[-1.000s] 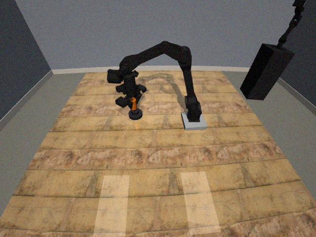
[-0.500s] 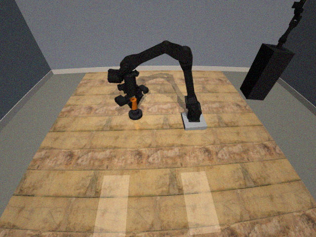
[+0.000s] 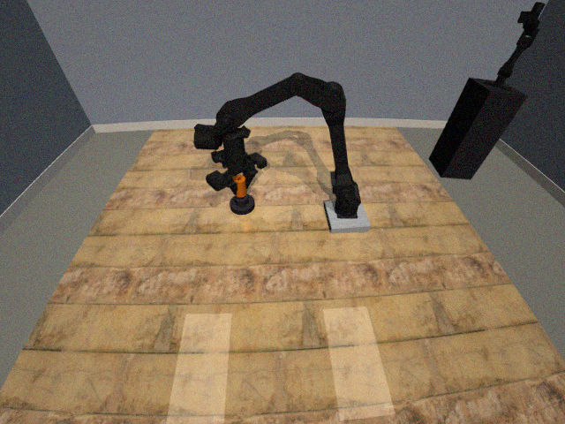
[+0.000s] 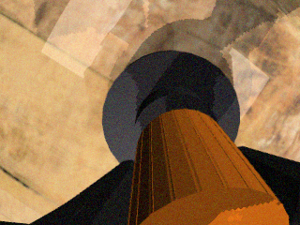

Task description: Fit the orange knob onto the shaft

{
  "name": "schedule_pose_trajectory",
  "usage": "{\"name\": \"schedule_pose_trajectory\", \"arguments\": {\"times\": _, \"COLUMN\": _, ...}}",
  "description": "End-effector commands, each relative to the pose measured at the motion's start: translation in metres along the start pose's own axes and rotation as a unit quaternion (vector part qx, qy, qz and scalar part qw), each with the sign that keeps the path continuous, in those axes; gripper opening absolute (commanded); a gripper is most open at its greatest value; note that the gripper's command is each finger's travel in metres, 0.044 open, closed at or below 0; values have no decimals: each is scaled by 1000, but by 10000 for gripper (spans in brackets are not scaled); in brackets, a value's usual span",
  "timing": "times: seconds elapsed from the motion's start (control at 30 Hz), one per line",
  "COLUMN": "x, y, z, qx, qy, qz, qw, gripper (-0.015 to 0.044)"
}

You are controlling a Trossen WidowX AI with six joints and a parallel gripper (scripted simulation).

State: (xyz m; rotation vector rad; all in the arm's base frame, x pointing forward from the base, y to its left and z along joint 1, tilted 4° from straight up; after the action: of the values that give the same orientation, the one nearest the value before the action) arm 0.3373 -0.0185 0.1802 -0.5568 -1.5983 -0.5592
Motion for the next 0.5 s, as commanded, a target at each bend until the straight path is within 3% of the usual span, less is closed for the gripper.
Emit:
{"name": "schedule_pose_trajectory", "arguments": {"times": 0.0, "x": 0, "y": 1, "z": -1, "qx": -3, "qy": -1, "qz": -1, "qw": 1000, "gripper": 0}}
{"name": "schedule_pose_trajectory", "arguments": {"times": 0.47, "x": 5, "y": 1, "z": -4, "qx": -46, "qy": -1, "qz": -1, "qw": 999, "gripper": 0}}
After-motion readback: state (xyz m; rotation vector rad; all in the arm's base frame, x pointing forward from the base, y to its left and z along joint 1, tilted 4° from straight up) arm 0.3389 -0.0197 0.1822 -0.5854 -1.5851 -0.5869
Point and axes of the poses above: the point midway between the two fingers, 35 mm back from their tips, its own x axis back along the fingers, its own y axis across the jaws, z = x × y, the point moved 7 cm from there along x, back along the fingers, and after that the axes turned 4 degrees about x, right-handed, at the moved point
